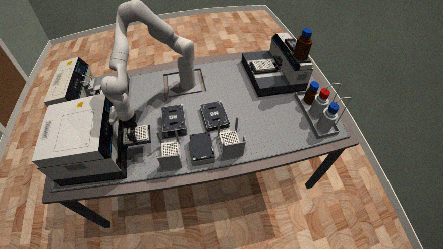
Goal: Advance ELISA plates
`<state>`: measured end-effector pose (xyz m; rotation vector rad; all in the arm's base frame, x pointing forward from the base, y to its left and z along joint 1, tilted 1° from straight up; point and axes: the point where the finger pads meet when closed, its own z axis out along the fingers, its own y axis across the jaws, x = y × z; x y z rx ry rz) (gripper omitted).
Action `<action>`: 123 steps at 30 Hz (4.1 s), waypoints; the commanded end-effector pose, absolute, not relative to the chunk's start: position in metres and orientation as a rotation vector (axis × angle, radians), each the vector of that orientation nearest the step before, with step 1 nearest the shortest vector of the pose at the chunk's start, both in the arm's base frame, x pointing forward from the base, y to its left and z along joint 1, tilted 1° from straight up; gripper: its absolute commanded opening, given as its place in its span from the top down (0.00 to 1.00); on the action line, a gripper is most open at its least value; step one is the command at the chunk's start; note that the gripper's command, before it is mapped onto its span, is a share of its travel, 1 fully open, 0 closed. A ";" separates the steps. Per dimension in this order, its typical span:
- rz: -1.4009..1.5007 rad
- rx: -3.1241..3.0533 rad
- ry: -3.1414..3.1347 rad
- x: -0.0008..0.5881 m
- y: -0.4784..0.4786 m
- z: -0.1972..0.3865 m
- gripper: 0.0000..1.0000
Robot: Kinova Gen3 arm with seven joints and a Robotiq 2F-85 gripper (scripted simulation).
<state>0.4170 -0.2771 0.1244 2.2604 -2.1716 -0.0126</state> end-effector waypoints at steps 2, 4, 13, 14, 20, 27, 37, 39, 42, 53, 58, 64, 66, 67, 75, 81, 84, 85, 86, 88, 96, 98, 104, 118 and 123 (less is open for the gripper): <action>-0.008 2.256 -2.165 0.416 -0.279 0.122 0.06; -0.009 2.256 -2.164 0.415 -0.279 0.122 0.06; -0.011 2.259 -2.168 0.416 -0.277 0.122 0.06; -0.011 2.259 -2.168 0.416 -0.277 0.122 0.06; -0.011 2.259 -2.168 0.416 -0.277 0.124 0.00; -0.011 2.259 -2.168 0.417 -0.277 0.124 0.00; -0.015 2.257 -2.164 0.415 -0.277 0.126 0.00; -0.012 2.262 -2.165 0.417 -0.277 0.130 0.00; -0.015 2.268 -2.166 0.418 -0.275 0.134 0.00; -0.015 2.266 -2.168 0.419 -0.276 0.148 0.00; -0.015 2.267 -2.167 0.419 -0.276 0.153 0.00; -0.015 2.266 -2.168 0.419 -0.276 0.161 0.00; -0.015 2.266 -2.168 0.419 -0.276 0.164 0.00; -0.015 2.266 -2.168 0.419 -0.276 0.165 0.00; -0.015 2.267 -2.167 0.420 -0.276 0.173 0.00; -0.015 2.266 -2.168 0.420 -0.276 0.181 0.00; -0.015 2.266 -2.168 0.420 -0.276 0.185 0.00; -0.015 2.266 -2.168 0.420 -0.276 0.186 0.00; -0.015 2.266 -2.168 0.420 -0.276 0.188 0.00; -0.015 2.266 -2.168 0.420 -0.276 0.188 0.00; -0.015 2.267 -2.167 0.420 -0.276 0.198 0.00; -0.015 2.267 -2.168 0.420 -0.276 0.201 0.00; -0.015 2.267 -2.168 0.420 -0.275 0.208 0.00; -0.011 2.259 -2.168 0.420 -0.277 0.214 0.00; -0.011 2.259 -2.168 0.420 -0.277 0.214 0.00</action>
